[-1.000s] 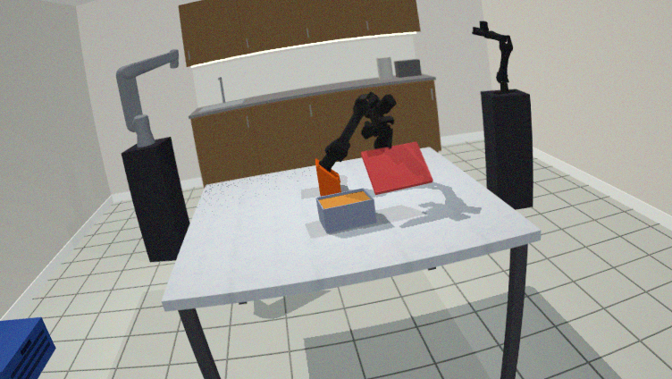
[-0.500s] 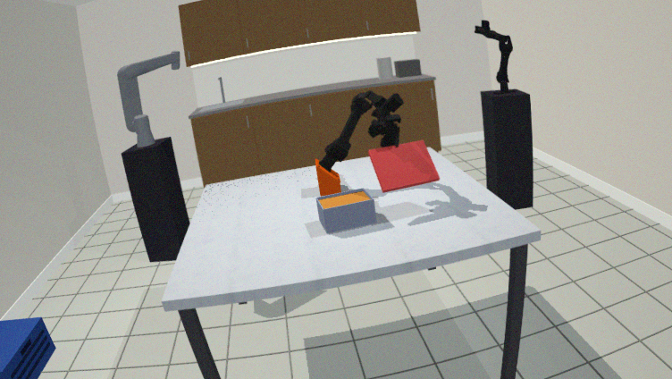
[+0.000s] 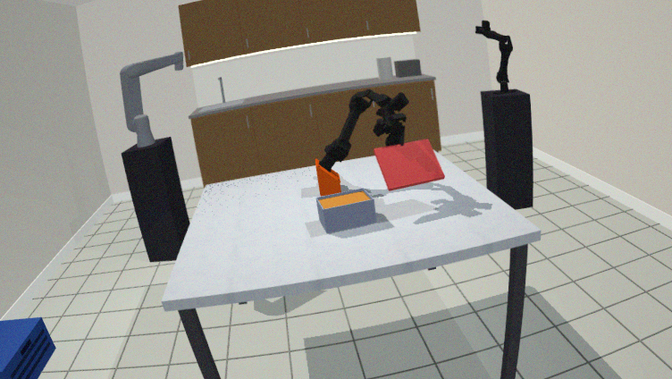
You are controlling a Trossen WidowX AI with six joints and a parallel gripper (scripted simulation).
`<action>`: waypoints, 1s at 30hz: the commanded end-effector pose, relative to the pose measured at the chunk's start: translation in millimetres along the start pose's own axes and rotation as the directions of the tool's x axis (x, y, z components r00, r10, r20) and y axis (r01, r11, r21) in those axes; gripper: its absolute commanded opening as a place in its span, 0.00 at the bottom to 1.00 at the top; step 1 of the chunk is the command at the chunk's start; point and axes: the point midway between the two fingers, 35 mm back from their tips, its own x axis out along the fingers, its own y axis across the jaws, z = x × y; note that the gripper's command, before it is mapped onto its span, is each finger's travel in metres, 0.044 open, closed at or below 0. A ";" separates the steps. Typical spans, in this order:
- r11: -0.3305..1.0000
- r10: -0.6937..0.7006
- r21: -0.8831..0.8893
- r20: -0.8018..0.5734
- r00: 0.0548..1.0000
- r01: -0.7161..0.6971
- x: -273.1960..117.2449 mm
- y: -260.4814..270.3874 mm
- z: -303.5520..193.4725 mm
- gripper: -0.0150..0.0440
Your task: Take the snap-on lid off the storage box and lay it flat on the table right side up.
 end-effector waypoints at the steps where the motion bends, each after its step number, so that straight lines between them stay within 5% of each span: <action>1: 1.000 0.014 0.002 0.003 1.000 -0.014 -0.5 1.7 -0.8 0.25; 30: 1.000 0.015 0.003 0.002 1.000 -0.015 16.9 -19.9 2.1 0.25</action>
